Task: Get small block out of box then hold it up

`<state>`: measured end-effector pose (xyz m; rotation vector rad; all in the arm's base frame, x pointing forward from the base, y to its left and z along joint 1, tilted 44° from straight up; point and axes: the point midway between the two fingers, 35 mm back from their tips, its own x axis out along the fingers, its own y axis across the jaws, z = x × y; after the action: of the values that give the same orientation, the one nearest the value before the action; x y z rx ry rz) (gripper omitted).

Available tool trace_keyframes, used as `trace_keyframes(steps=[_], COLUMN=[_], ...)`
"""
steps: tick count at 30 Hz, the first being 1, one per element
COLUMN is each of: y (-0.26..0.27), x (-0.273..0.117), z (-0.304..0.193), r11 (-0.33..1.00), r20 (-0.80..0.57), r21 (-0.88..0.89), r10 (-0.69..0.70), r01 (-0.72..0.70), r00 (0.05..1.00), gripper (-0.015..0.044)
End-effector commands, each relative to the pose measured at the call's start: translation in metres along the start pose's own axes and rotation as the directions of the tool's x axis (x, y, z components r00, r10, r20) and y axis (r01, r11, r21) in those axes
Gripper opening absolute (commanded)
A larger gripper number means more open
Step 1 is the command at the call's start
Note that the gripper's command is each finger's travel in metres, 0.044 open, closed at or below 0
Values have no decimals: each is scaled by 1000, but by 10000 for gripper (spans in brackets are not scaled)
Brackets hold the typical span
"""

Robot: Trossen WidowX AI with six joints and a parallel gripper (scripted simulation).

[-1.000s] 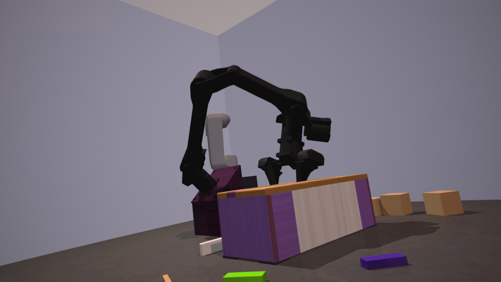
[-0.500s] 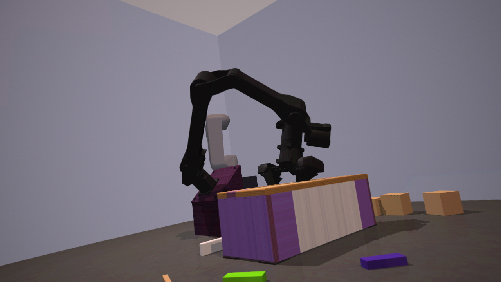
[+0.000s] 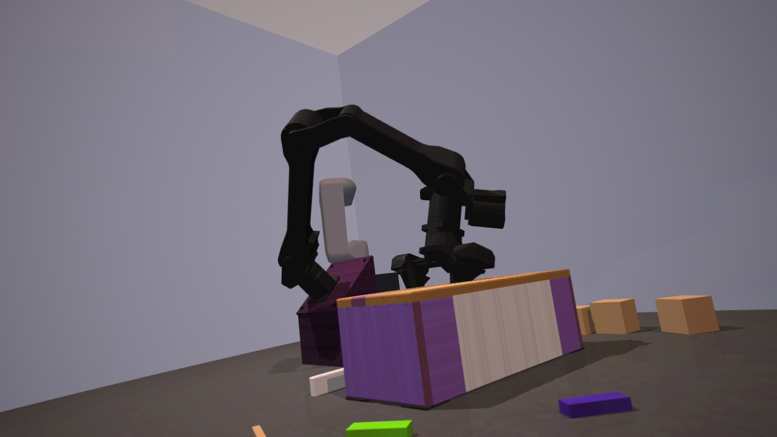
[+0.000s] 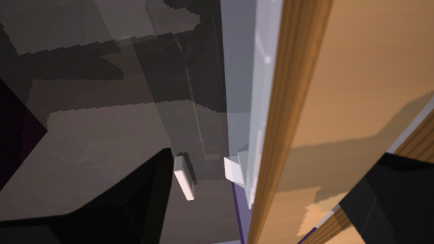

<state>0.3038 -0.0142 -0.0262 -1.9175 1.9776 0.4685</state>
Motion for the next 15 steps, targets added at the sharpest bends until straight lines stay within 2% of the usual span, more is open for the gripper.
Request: trace_keyframes(steps=[1,15], y=[0,0], x=[3,11], z=[-8,-30], r11=[1000,1000], r20=[-3,-5], r21=[-4,-5], r10=[-2,-2], r01=[2,2], r00=[1000,1000], gripper=[400,400])
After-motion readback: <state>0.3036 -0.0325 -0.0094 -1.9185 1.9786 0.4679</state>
